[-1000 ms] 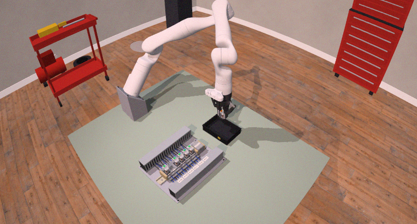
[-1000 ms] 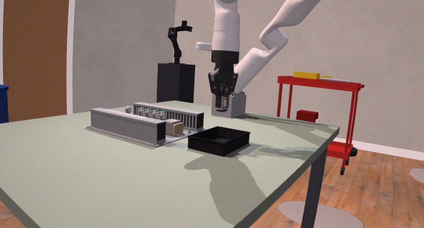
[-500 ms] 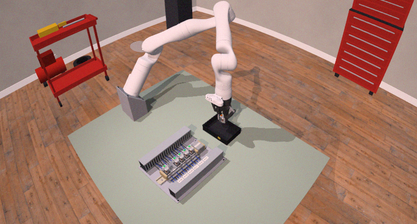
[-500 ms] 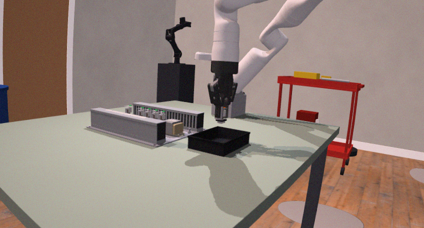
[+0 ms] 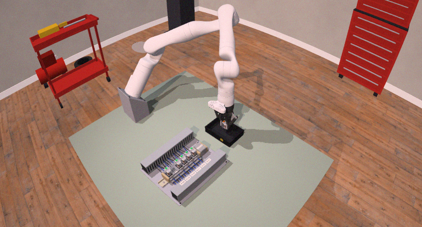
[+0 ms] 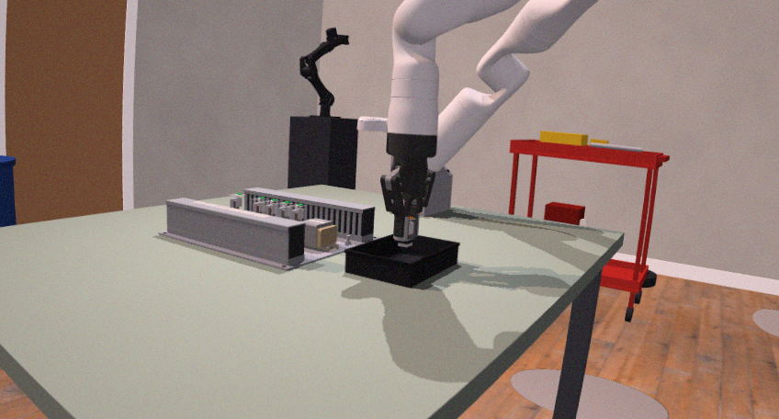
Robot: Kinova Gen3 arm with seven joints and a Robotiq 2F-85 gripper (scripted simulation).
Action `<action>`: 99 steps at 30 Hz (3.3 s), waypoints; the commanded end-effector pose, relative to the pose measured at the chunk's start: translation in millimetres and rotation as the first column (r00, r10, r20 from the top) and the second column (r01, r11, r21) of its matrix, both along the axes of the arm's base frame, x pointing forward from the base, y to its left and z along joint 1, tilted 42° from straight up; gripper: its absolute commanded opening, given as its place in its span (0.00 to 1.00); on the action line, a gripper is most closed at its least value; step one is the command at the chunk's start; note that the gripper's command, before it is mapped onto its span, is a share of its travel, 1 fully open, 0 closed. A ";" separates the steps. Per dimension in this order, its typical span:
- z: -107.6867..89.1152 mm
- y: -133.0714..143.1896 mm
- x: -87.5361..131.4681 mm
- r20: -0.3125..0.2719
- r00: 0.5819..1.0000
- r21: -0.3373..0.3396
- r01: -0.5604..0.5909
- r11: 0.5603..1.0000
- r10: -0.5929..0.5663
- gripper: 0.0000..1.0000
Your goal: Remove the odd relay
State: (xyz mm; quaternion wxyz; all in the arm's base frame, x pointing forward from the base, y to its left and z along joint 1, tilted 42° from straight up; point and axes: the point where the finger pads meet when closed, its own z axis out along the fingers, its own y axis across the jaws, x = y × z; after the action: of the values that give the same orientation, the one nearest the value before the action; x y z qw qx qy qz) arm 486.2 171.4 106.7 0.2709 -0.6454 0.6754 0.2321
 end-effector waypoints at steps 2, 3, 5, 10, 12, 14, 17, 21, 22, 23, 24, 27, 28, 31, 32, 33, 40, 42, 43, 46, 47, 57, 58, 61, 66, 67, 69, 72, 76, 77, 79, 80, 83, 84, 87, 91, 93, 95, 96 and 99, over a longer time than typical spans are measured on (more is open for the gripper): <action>-7.2 5.1 -1.0 -0.005 1.000 -0.001 -0.002 1.000 0.002 0.00; -8.6 6.3 -0.9 -0.005 1.000 -0.001 -0.002 1.000 0.002 0.00; -11.1 8.6 -0.6 -0.005 1.000 -0.001 -0.002 1.000 0.002 0.00; -16.4 13.2 -0.2 -0.005 1.000 -0.001 -0.002 1.000 0.002 0.00; -16.4 13.2 -0.2 -0.005 1.000 -0.001 -0.002 1.000 0.002 0.00; -18.0 14.7 -0.1 -0.005 1.000 -0.001 -0.002 1.000 0.002 0.00; -19.9 16.4 0.1 -0.005 1.000 -0.001 -0.002 1.000 0.002 0.00; -21.5 17.8 0.2 -0.005 1.000 -0.001 -0.002 1.000 0.002 0.00; -21.8 18.1 0.3 -0.005 1.000 -0.001 -0.002 1.000 0.002 0.00; -22.0 18.2 0.3 -0.005 1.000 -0.001 -0.002 1.000 0.002 0.00; -22.2 18.4 0.3 -0.005 1.000 -0.001 -0.002 1.000 0.002 0.00; -22.4 18.6 0.3 -0.005 1.000 -0.001 -0.002 1.000 0.002 0.00; -22.4 18.6 0.3 -0.005 1.000 -0.001 -0.002 1.000 0.002 0.00; -22.5 18.6 0.3 -0.005 1.000 -0.001 -0.002 1.000 0.002 0.00; -22.5 18.6 0.3 -0.005 1.000 -0.001 -0.002 1.000 0.002 0.00; -22.5 18.6 0.3 -0.005 1.000 -0.001 -0.002 1.000 0.002 0.00; -22.5 18.6 0.3 -0.005 1.000 -0.001 -0.002 1.000 0.002 0.00; -22.5 18.6 0.3 -0.005 1.000 -0.001 -0.002 1.000 0.002 0.00; -22.5 18.6 0.3 -0.005 1.000 -0.001 -0.002 1.000 0.002 0.00; -22.5 18.6 0.3 -0.005 1.000 -0.001 -0.002 1.000 0.002 0.00; -22.5 18.6 0.3 -0.005 1.000 -0.001 -0.002 1.000 0.002 0.00; -22.5 18.6 0.3 -0.005 1.000 -0.001 -0.002 1.000 0.002 0.00; -22.5 18.6 0.3 -0.005 1.000 -0.001 -0.002 1.000 0.002 0.00; -22.5 18.6 0.3 -0.005 1.000 -0.001 -0.002 1.000 0.002 0.00; -22.5 18.6 0.3 -0.005 1.000 -0.001 -0.002 1.000 0.002 0.00; -22.5 18.6 0.3 -0.005 1.000 -0.001 -0.002 1.000 0.002 0.61; -22.5 18.6 0.3 -0.005 1.000 -0.001 -0.002 1.000 0.002 0.61; -22.5 18.6 0.3 -0.005 1.000 -0.001 -0.002 1.000 0.002 0.61; -22.5 18.6 0.3 -0.005 1.000 -0.001 -0.002 1.000 0.002 0.61; -22.5 18.6 0.3 -0.005 1.000 -0.001 -0.002 1.000 0.002 0.61; -22.5 18.6 0.3 -0.005 1.000 -0.001 -0.002 1.000 0.002 0.61; -22.5 18.6 0.3 -0.005 1.000 -0.001 -0.002 1.000 0.002 0.61; -22.5 18.6 0.3 -0.005 1.000 -0.001 -0.002 1.000 0.002 0.61; -22.5 18.6 0.3 -0.005 1.000 -0.001 -0.002 1.000 0.002 0.61; -22.5 18.6 0.3 -0.005 1.000 -0.001 -0.002 1.000 0.002 0.61; -22.5 18.6 0.3 -0.005 1.000 -0.001 -0.002 1.000 0.002 0.61; -22.5 18.6 0.3 -0.005 1.000 -0.001 -0.002 1.000 0.002 0.61; -22.5 18.6 0.3 -0.005 1.000 -0.001 -0.002 1.000 0.002 0.61; -22.5 18.6 0.3 -0.005 1.000 -0.001 -0.002 1.000 0.002 0.61; -22.5 18.6 0.3 -0.005 1.000 -0.001 -0.002 1.000 0.002 0.61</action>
State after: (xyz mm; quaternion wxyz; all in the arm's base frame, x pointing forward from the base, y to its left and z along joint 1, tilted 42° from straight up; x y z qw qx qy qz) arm 485.9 190.8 83.6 0.2679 -0.6460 0.6753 0.2343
